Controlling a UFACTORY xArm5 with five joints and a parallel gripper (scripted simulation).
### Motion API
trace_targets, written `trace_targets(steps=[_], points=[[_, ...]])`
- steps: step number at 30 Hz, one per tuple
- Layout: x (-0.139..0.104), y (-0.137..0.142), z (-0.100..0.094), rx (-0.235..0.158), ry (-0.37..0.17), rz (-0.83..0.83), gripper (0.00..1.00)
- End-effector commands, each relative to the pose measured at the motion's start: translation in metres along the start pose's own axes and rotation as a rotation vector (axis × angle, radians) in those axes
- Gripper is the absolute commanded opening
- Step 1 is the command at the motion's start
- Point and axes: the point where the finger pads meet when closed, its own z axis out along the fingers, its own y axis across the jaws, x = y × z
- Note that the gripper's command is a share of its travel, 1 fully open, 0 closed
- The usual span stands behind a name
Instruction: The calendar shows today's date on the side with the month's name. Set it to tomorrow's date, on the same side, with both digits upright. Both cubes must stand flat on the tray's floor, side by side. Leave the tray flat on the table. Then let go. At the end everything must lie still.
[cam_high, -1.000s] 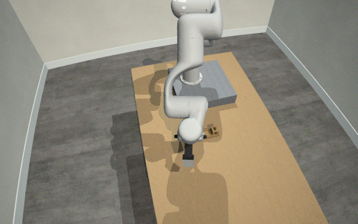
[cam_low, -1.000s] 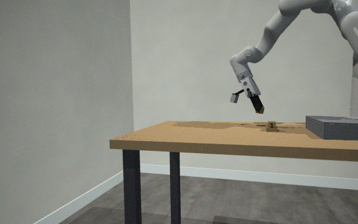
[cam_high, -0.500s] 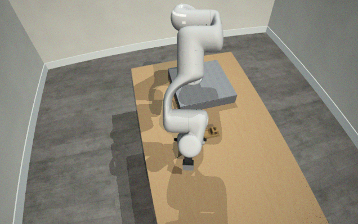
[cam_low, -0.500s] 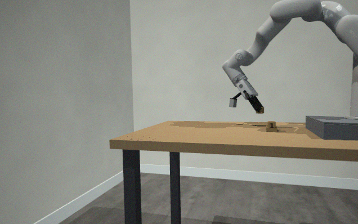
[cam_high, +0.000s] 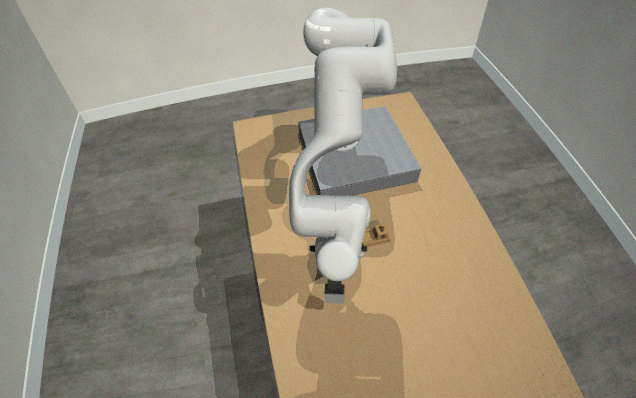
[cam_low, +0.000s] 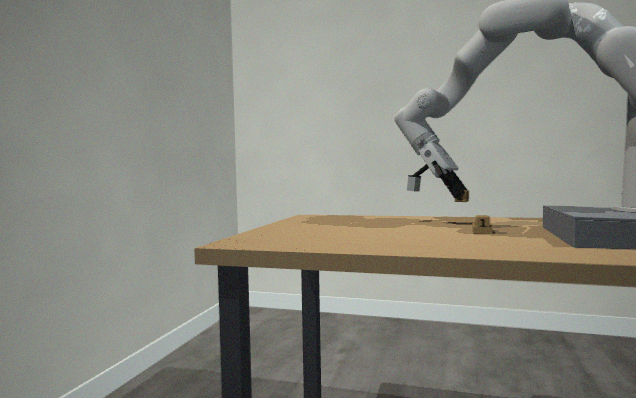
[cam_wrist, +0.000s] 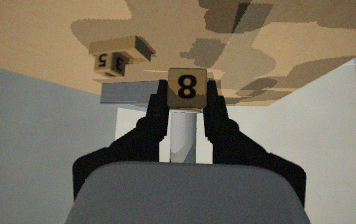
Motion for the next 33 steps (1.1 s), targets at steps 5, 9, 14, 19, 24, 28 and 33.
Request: trace_targets(steps=[5,9,14,19,24,28,33], points=[[0.003,-0.001,0.002,-0.001,0.004,-0.002,0.29],[0.005,-0.002,0.005,-0.003,0.004,-0.003,0.29],[0.009,-0.002,0.011,-0.002,0.004,-0.003,0.29],[0.012,-0.001,0.015,-0.002,0.004,-0.002,0.29],[0.017,-0.001,0.022,-0.001,0.004,-0.001,0.29],[0.022,0.0,0.028,0.0,0.004,0.0,0.29],[0.025,0.0,0.033,0.0,0.004,0.0,0.29]])
